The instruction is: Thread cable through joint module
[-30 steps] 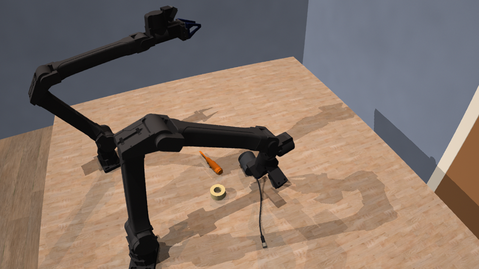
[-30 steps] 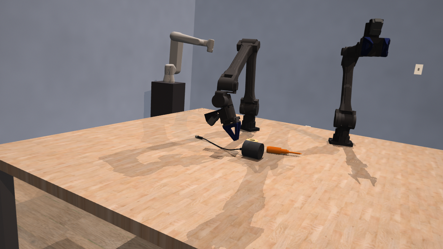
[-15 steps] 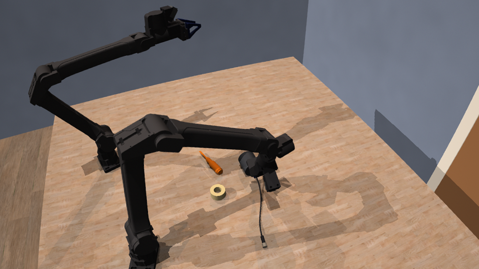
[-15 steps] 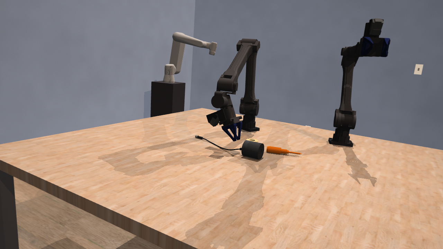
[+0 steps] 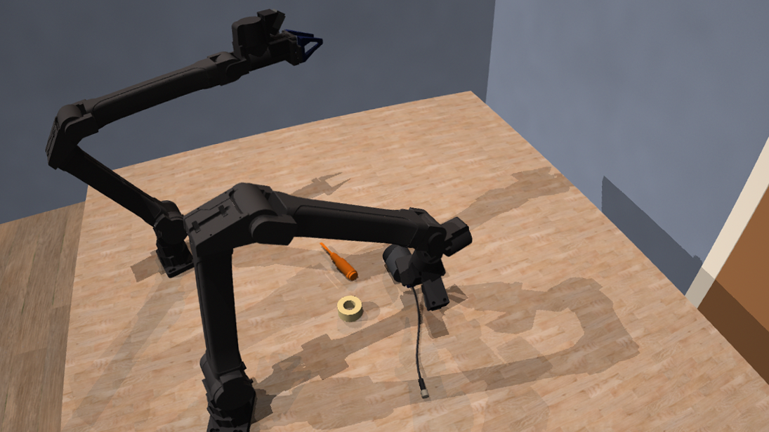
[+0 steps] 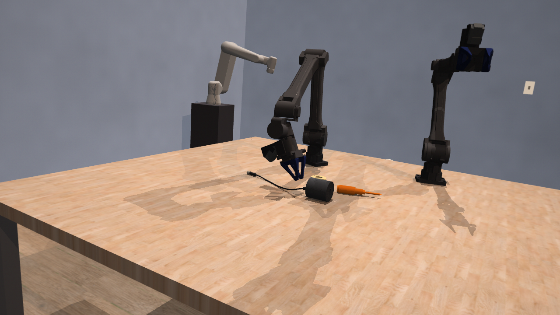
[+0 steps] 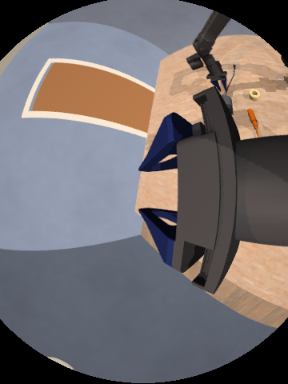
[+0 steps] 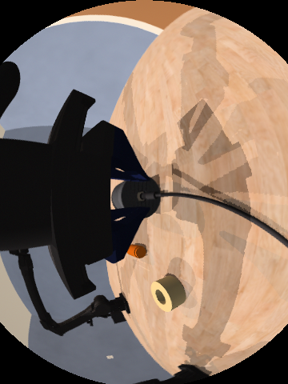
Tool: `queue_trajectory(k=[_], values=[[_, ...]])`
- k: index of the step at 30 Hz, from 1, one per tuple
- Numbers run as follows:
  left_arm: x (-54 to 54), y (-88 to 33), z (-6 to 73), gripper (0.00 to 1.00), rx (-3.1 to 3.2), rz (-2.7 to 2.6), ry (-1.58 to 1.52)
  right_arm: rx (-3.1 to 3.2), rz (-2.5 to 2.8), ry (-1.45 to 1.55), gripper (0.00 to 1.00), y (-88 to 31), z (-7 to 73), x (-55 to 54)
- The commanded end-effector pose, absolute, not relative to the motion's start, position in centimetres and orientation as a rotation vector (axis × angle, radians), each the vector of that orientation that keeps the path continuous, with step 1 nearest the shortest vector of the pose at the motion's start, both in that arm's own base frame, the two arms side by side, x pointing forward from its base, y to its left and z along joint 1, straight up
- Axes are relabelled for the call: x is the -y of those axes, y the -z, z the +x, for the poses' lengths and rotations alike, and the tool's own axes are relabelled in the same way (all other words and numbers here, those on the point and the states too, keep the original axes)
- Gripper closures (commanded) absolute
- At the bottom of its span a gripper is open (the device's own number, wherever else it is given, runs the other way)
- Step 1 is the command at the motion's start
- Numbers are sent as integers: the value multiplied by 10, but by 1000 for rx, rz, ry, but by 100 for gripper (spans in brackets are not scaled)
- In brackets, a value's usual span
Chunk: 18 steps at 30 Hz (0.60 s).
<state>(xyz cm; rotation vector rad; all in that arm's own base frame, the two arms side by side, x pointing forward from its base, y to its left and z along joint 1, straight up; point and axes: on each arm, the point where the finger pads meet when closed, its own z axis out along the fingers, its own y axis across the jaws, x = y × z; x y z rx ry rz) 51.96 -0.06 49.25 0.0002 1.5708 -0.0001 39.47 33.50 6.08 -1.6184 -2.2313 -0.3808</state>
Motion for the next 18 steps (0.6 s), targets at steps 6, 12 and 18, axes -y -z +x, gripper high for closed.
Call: queue_trajectory(k=[6,12,18], values=[[0,-514,518,54,-1528,4,-4,2230,-1612,363,68,-35,397,-331],[0,-514,518,54,-1528,4,-4,2229,-1612,361,68,-29,397,-331],[0,-514,518,54,-1528,4,-4,2229,-1611,363,68,-22,397,-331]])
